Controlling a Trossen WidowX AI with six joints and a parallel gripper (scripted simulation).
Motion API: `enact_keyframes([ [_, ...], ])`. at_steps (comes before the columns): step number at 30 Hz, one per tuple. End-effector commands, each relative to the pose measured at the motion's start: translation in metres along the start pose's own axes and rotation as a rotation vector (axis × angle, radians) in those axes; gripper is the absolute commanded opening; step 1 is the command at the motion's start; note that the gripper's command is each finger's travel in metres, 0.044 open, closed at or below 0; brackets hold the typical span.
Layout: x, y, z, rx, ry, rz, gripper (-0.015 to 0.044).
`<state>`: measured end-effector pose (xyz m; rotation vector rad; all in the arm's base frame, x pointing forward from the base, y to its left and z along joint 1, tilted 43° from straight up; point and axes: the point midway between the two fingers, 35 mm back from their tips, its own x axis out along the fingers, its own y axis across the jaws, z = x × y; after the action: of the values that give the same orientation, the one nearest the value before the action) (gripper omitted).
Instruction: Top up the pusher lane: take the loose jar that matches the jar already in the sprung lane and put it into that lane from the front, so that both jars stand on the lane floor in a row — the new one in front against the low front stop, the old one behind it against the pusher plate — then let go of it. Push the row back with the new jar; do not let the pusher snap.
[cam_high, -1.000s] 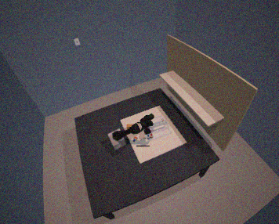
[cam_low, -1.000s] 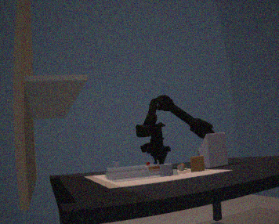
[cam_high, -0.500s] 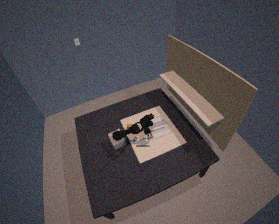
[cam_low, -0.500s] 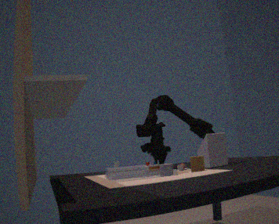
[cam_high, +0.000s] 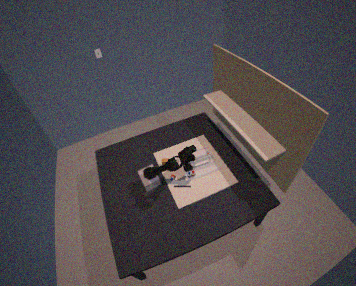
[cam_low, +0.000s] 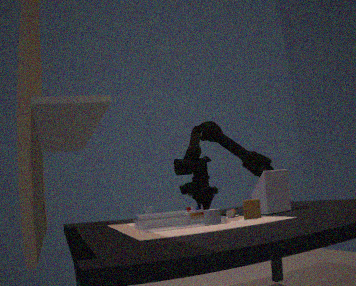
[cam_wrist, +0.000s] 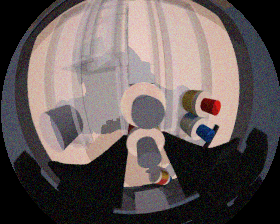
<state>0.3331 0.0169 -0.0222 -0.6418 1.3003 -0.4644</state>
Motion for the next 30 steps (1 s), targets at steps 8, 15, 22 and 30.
enact_keyframes([
  [8,-0.003,0.0,0.0,0.004,0.0,-0.001,0.0291],
  [15,-0.02,0.0,0.0,0.004,0.001,-0.001,0.0291],
  [22,-0.02,0.001,-0.005,0.004,0.001,0.0,0.0291],
  [30,-0.021,0.002,-0.033,0.003,0.002,0.0,0.0291],
])
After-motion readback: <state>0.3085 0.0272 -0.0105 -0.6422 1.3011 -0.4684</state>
